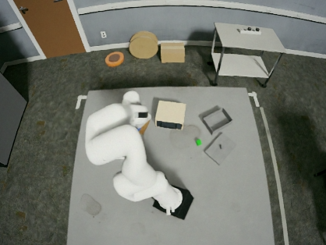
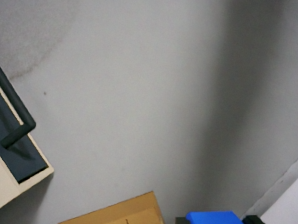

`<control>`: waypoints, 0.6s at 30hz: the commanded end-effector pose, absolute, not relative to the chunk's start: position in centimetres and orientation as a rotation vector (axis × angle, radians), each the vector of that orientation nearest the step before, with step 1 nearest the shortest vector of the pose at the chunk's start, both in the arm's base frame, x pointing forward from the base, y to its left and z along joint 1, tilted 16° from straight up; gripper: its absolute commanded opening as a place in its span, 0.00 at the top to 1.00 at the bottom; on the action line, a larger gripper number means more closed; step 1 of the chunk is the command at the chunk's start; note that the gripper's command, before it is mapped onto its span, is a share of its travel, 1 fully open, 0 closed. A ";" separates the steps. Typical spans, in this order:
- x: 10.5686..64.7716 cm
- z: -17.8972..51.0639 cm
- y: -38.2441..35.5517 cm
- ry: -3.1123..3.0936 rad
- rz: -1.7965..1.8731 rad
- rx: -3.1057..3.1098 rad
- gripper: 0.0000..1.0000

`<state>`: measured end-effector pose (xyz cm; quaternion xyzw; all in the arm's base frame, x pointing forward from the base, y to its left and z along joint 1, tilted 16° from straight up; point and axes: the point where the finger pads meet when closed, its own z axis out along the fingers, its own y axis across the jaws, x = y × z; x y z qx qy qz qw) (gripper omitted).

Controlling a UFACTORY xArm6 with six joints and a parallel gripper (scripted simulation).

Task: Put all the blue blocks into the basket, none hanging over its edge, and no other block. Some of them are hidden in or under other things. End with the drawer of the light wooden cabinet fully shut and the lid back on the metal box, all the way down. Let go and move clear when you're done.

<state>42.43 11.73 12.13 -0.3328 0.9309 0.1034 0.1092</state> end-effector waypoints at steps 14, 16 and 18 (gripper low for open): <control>39.4 15.7 23.2 2.747 0.267 -0.965 1.00; 39.4 15.7 23.2 2.747 0.267 -0.965 1.00; 39.4 15.7 23.2 2.747 0.267 -0.965 1.00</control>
